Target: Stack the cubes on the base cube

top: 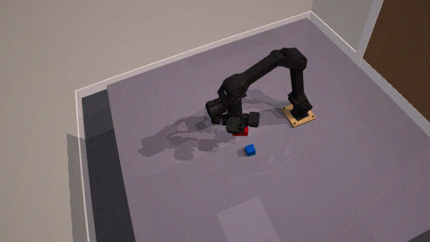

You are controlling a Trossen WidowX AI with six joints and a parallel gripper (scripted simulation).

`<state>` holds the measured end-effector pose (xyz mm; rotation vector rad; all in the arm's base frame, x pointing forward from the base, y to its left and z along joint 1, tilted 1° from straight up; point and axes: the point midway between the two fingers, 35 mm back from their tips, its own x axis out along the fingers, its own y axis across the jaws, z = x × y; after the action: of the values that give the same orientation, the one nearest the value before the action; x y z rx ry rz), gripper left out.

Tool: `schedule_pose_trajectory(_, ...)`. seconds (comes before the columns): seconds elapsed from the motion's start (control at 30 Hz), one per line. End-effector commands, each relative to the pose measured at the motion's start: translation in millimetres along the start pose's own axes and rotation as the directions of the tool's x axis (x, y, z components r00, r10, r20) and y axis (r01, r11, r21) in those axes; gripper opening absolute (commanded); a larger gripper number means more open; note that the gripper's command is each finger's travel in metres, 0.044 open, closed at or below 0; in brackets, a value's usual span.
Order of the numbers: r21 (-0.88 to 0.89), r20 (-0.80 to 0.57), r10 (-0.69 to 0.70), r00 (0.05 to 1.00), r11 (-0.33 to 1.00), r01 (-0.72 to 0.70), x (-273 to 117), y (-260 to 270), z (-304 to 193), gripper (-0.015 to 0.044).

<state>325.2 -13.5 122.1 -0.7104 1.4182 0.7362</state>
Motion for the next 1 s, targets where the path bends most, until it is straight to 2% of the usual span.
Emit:
schedule_pose_trajectory(0.0, 0.034, -0.004, -0.001, 1.0, 0.999, 0.001, 2, 5, 7, 0.0105)
schedule_pose_trajectory(0.97, 0.299, -0.024, -0.003, 1.0, 0.954, 0.01, 19, 50, 56, 0.0105)
